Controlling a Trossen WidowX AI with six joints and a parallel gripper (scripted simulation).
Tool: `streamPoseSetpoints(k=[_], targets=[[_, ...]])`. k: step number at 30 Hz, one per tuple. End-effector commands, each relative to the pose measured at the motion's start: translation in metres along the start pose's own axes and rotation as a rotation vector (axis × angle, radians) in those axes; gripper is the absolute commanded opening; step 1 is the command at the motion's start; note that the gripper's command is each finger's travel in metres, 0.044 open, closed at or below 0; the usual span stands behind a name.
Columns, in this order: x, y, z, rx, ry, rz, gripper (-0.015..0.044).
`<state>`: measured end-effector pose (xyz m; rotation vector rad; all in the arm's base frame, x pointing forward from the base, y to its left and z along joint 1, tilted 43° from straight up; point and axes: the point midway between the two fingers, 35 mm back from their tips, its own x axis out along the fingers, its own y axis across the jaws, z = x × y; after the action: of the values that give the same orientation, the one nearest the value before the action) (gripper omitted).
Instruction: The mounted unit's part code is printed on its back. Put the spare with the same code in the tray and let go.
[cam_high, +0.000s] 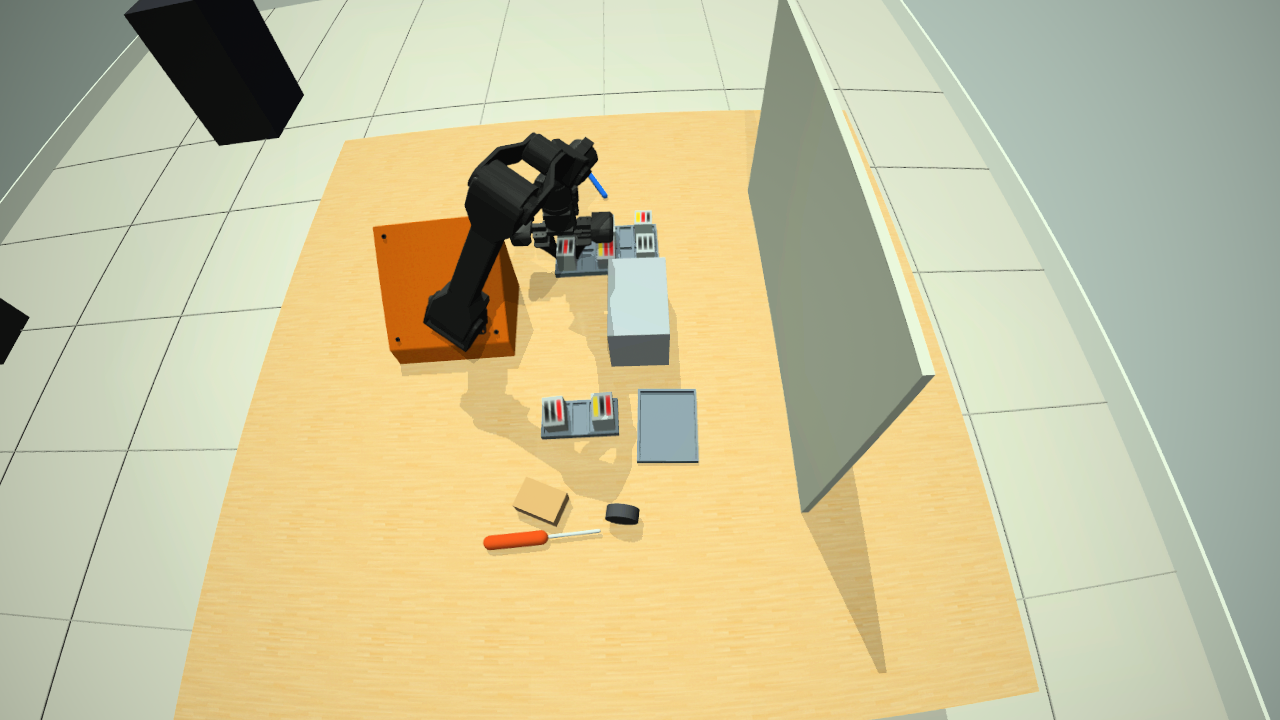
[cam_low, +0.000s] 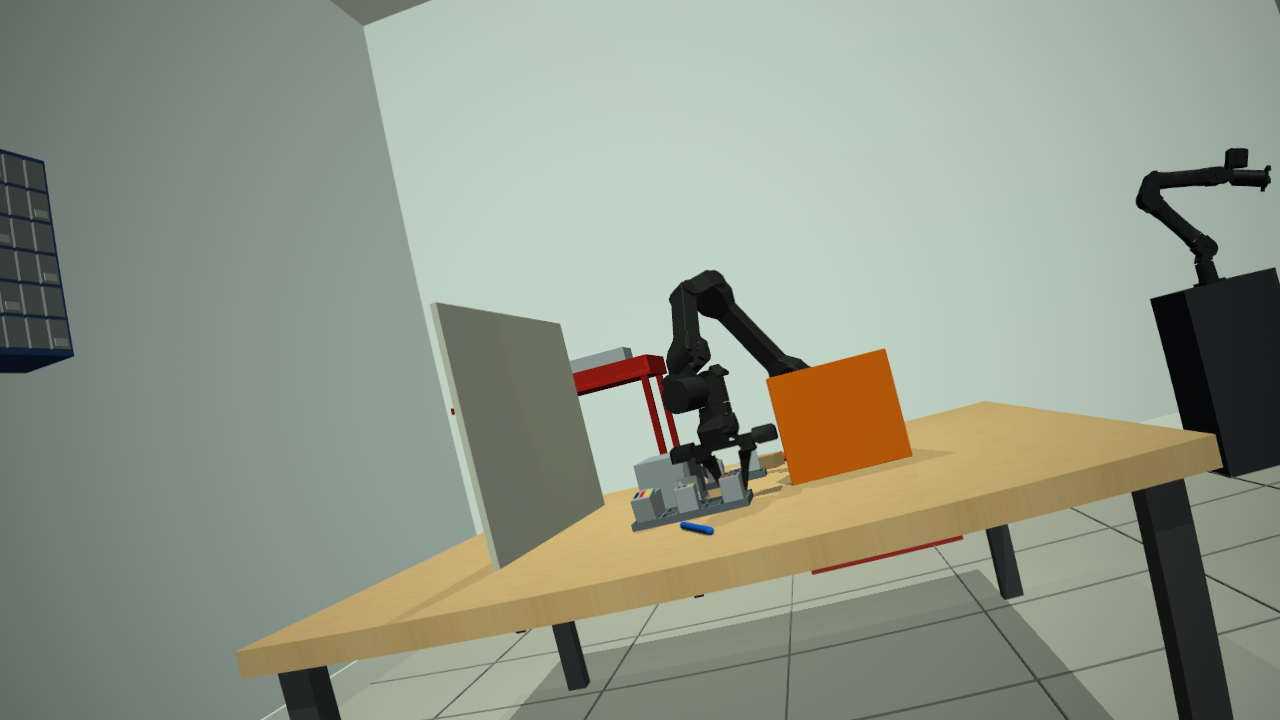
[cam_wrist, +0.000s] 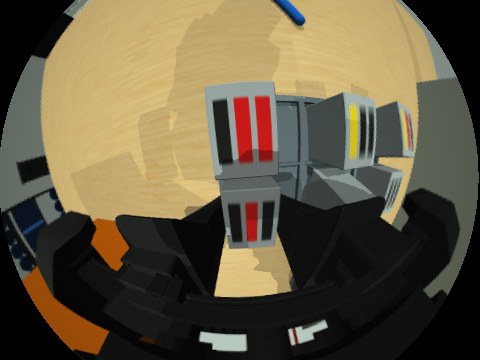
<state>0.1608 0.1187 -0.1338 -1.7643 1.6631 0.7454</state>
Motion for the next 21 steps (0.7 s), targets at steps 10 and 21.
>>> streamPoseSetpoints(k=[10, 21], targets=[[-0.005, -0.001, 0.001, 0.000, -0.001, 0.000, 0.0000], [-0.078, 0.000, 0.001, -0.006, 0.001, -0.001, 0.0000]])
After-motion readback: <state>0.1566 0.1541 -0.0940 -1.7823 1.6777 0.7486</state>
